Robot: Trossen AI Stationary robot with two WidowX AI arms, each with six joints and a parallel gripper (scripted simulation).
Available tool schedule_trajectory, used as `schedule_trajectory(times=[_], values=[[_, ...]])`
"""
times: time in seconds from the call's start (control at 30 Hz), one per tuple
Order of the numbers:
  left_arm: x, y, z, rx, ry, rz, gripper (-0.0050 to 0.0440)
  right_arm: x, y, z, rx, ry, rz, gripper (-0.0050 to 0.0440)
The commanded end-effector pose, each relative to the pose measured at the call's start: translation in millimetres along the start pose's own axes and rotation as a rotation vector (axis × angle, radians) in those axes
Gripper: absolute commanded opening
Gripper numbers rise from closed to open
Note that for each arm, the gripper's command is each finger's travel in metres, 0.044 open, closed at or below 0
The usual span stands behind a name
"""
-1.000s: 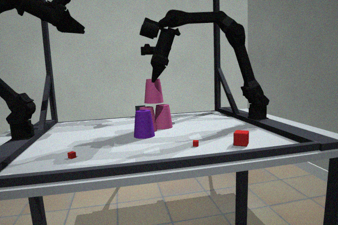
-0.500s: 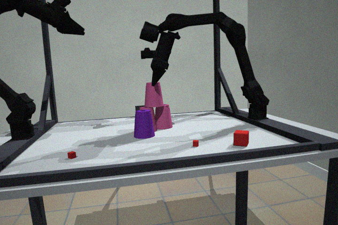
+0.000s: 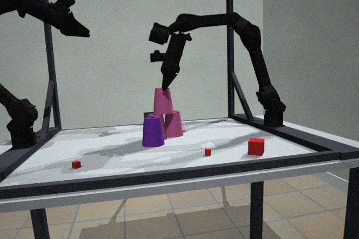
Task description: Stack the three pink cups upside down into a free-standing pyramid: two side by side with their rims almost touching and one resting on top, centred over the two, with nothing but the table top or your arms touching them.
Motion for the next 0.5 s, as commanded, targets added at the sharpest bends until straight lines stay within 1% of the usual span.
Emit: schedule_trajectory(times=[0.0, 0.13, 0.2, 0.3, 0.47], values=[[33.9, 2.7, 0.9, 0.001, 0.003, -0.064, 0.04, 4.6, 2.7, 0.2, -0.003, -0.003, -0.02, 0.04], [64.3, 0.8, 0.9, 0.001, 0.003, -0.063, 0.04, 4.6, 2.7, 0.2, -0.003, -0.003, -0.02, 0.04], [71.6, 0.7, 0.9, 0.001, 0.003, -0.057, 0.04, 4.6, 2.7, 0.2, -0.003, -0.003, -0.02, 0.04], [64.7, 3.9, -4.5, 0.003, 0.005, -0.034, 0.04, 4.6, 2.7, 0.2, -0.003, -0.003, -0.02, 0.04], [65.1, 5.9, -10.7, 0.004, 0.004, -0.031, 0.04, 4.6, 2.7, 0.2, -0.003, -0.003, -0.02, 0.04]])
Point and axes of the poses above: on each arm, the point midway between the two fingers, 35 mm back from their tips, its own x axis back along the fingers, its own z axis across the jaws, y = z × x, the point moved 8 cm from there along x, back along the fingers
